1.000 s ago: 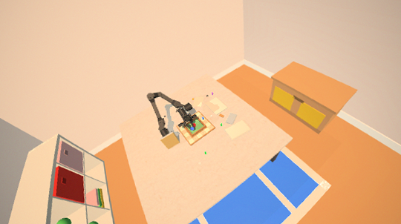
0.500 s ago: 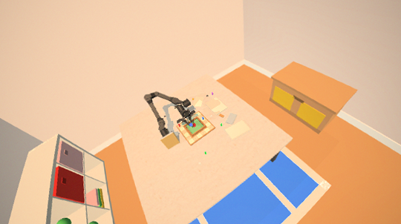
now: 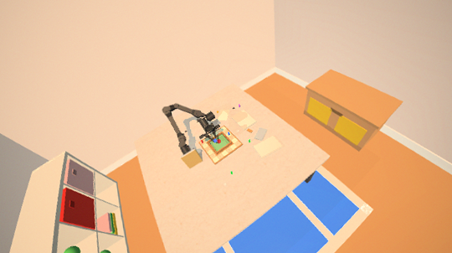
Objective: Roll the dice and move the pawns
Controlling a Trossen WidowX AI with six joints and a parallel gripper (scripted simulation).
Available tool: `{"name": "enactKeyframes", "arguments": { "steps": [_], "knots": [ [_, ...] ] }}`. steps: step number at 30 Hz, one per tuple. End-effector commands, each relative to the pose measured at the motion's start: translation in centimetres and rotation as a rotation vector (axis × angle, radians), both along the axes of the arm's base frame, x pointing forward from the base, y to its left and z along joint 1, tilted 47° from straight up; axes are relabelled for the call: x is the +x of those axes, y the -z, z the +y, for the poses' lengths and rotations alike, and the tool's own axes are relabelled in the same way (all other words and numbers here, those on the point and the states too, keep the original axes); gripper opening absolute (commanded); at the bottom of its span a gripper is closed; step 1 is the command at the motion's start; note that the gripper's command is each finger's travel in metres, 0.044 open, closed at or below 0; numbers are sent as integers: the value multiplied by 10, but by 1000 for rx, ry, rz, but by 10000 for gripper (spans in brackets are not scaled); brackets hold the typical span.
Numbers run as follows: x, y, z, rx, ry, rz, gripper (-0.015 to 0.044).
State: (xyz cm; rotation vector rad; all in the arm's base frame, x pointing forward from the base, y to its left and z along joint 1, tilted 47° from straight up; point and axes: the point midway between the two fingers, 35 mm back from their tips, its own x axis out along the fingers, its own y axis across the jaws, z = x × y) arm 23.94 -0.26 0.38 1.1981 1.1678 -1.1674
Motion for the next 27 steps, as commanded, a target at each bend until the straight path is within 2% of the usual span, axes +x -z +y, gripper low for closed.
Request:
{"name": "enactKeyframes", "arguments": {
  "steps": [1,10,14,18,21,27],
  "knots": [
    [0,0,0,0,0,0,0],
    [0,-1,-2,0,0,0,236],
    [0,-26,-28,-9,3,-3,341],
    [0,-27,-30,-9,3,-3,440],
    [-2,-22,-28,36,-10,21,440],
    [-6,8,-18,489,-70,113,440]
  ]
}}
